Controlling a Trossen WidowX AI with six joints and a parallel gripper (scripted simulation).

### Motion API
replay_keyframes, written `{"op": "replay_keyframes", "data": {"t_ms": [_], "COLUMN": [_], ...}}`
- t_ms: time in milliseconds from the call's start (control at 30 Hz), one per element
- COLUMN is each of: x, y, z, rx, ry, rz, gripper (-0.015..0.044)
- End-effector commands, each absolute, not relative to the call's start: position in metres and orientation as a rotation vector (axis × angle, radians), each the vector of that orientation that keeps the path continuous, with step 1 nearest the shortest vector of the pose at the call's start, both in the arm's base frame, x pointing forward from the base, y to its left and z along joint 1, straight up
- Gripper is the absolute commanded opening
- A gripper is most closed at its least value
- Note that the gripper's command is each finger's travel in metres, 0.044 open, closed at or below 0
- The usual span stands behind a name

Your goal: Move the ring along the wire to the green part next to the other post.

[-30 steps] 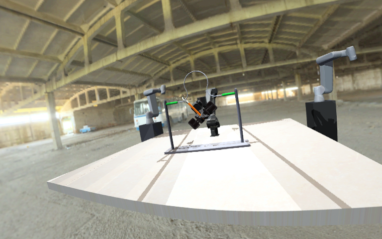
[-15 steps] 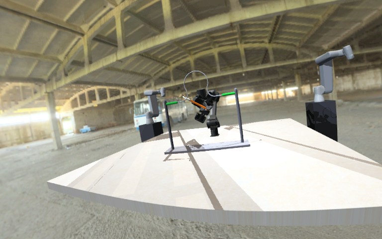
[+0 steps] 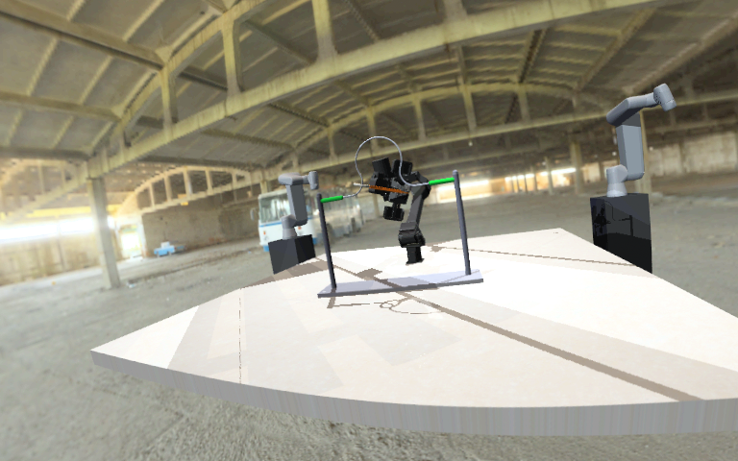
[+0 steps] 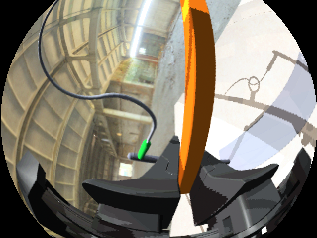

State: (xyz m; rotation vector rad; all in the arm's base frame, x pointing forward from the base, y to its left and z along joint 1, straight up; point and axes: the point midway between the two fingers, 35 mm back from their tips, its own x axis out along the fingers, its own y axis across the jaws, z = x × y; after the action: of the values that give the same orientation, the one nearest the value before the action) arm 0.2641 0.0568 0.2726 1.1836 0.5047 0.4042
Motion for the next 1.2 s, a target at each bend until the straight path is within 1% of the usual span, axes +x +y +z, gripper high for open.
{"op": "replay_keyframes", "data": {"t_ms": [0,667,1167], "x": [0.26,0.259,0.259], "y": [0.06,0.063,0.055], "z": [0.287,0.344,0.374], "rx": [1.258,1.615,1.751], "ry": [0.52,0.506,0.501], "rz": [0.438,0.518,0.546], "gripper": [-0.015,-0.015,-0.015]}}
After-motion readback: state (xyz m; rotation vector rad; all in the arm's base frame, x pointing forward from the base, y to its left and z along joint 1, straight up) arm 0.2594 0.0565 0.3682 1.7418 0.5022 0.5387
